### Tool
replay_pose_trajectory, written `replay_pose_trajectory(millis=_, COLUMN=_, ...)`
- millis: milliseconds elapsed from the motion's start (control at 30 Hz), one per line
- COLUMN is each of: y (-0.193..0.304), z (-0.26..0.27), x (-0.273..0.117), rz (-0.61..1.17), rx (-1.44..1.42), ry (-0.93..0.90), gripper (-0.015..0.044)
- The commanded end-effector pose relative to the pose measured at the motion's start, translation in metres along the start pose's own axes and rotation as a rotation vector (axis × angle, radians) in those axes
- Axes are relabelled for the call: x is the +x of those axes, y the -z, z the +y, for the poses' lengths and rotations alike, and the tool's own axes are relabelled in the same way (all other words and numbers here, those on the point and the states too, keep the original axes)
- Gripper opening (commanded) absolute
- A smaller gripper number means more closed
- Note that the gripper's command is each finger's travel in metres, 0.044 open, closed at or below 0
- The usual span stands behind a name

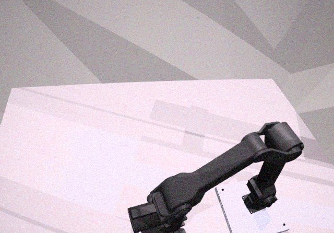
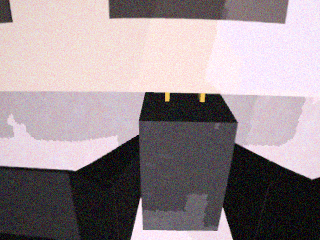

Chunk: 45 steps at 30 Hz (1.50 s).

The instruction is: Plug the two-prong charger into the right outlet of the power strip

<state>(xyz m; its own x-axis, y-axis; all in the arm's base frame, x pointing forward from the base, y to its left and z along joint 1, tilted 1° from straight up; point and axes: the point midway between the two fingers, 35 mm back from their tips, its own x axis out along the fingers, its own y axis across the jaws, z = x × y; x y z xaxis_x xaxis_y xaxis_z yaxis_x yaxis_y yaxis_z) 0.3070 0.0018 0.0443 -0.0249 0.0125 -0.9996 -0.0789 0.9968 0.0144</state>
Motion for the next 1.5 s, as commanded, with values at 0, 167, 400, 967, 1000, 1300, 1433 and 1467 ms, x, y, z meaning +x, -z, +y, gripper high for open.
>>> replay_pose_trajectory(millis=0, y=-0.002, z=-0.001, x=0.000, rz=0.001, rx=-0.002, ry=0.005, gripper=0.0000)
replay_pose_trajectory(millis=167, y=-0.004, z=-0.001, x=0.000, rz=0.001, rx=-0.002, ry=0.005, gripper=0.0000)
replay_pose_trajectory(millis=400, y=-0.006, z=-0.001, x=-0.001, rz=0.001, rx=-0.002, ry=0.005, gripper=0.0000)
replay_pose_trajectory(millis=967, y=-0.012, z=-0.001, x=-0.001, rz=0.001, rx=-0.002, ry=0.005, gripper=0.0000)
replay_pose_trajectory(millis=1000, y=-0.012, z=-0.001, x=-0.001, rz=0.001, rx=-0.002, ry=0.005, gripper=0.0000)
replay_pose_trajectory(millis=1300, y=-0.016, z=-0.001, x=-0.001, rz=0.000, rx=-0.002, ry=0.005, gripper=0.0000)
replay_pose_trajectory(millis=1433, y=-0.017, z=-0.001, x=-0.001, rz=0.000, rx=-0.002, ry=0.005, gripper=0.0000)
replay_pose_trajectory(millis=1467, y=-0.018, z=-0.001, x=-0.001, rz=0.000, rx=-0.002, ry=0.005, gripper=0.0000)
